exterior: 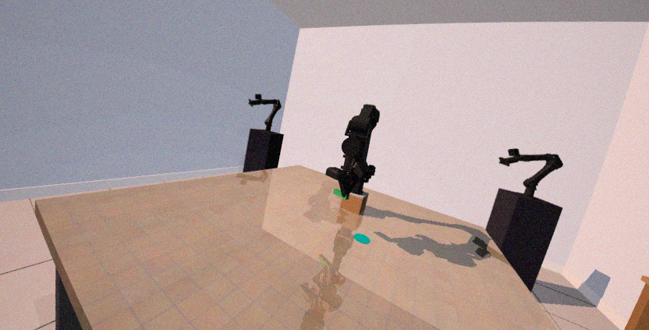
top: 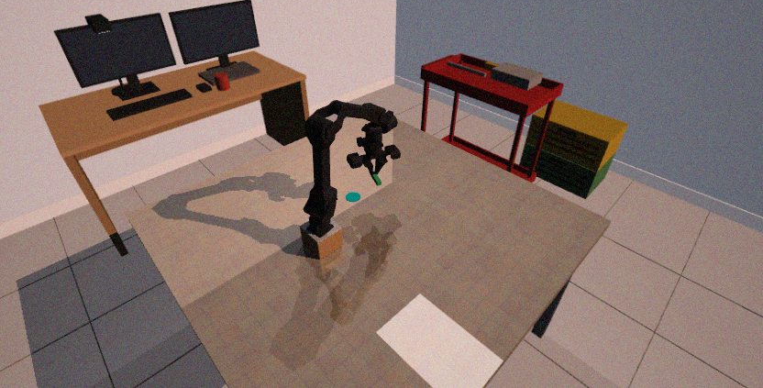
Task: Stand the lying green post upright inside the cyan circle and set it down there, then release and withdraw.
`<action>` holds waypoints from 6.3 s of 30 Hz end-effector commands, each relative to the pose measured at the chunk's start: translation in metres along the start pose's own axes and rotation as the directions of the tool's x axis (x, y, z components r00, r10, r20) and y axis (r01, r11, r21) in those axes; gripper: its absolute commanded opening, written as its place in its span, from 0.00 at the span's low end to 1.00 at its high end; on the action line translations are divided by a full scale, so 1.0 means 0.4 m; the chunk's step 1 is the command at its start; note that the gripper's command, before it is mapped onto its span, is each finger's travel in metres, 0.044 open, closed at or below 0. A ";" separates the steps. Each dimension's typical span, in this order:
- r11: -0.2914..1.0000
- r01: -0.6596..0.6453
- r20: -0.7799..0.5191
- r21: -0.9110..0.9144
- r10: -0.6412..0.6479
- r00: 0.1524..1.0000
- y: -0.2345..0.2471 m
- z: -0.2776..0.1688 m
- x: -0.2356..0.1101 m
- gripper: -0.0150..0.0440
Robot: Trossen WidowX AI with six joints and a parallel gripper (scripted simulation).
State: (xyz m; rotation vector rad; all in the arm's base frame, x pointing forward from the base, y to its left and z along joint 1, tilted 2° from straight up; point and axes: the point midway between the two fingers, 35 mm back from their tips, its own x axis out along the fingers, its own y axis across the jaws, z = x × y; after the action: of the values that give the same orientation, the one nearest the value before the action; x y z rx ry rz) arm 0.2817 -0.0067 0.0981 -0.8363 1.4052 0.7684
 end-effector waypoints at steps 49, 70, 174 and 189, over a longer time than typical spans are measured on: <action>0.996 -0.044 0.132 0.080 0.033 0.991 0.141 0.201 0.027 0.29; 0.988 -0.091 0.285 0.128 0.052 0.957 0.120 0.220 0.064 0.29; 0.975 -0.177 0.856 0.134 -0.024 0.517 0.060 0.202 0.096 0.29; 0.980 -0.160 0.901 0.115 -0.035 0.433 0.066 0.184 0.085 0.29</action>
State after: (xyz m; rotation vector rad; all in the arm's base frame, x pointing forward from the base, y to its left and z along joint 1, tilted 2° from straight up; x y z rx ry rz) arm 0.3007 0.0694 0.0626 -0.1173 0.4909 0.9194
